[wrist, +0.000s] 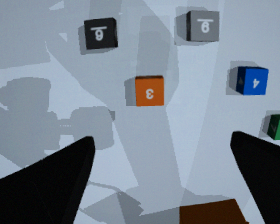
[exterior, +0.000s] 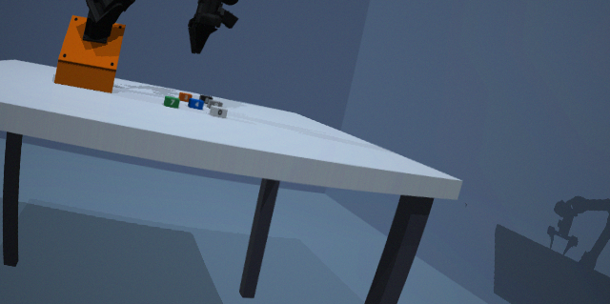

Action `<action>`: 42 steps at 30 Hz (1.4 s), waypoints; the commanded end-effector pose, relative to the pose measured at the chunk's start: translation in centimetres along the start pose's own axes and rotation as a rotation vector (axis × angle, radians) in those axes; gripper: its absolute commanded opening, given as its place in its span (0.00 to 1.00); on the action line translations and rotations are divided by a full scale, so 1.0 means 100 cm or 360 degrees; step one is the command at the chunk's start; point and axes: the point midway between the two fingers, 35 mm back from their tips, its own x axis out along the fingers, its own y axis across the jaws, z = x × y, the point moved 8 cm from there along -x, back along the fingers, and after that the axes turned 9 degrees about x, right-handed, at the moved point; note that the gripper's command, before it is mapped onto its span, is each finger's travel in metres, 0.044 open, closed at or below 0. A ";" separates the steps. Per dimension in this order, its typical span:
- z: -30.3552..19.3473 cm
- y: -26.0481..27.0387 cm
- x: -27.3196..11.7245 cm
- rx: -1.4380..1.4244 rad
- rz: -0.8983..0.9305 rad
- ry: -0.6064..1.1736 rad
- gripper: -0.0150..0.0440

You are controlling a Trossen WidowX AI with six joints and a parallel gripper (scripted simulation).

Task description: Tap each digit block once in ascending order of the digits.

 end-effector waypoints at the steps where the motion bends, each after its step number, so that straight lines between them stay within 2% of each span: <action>1: 0.004 0.007 0.000 0.0004 -0.0001 0.0006 0.93; 10: 0.049 0.072 0.000 0.0009 0.0005 0.0002 0.93; 32: 0.050 0.074 0.000 0.0009 0.0005 0.0002 0.93; 34: 0.054 0.064 0.000 0.0009 0.0006 0.0002 0.93; 40: 0.076 -0.025 0.001 0.0007 -0.0003 0.0002 0.93; 42: 0.076 -0.035 0.001 0.0007 -0.0006 0.0002 0.93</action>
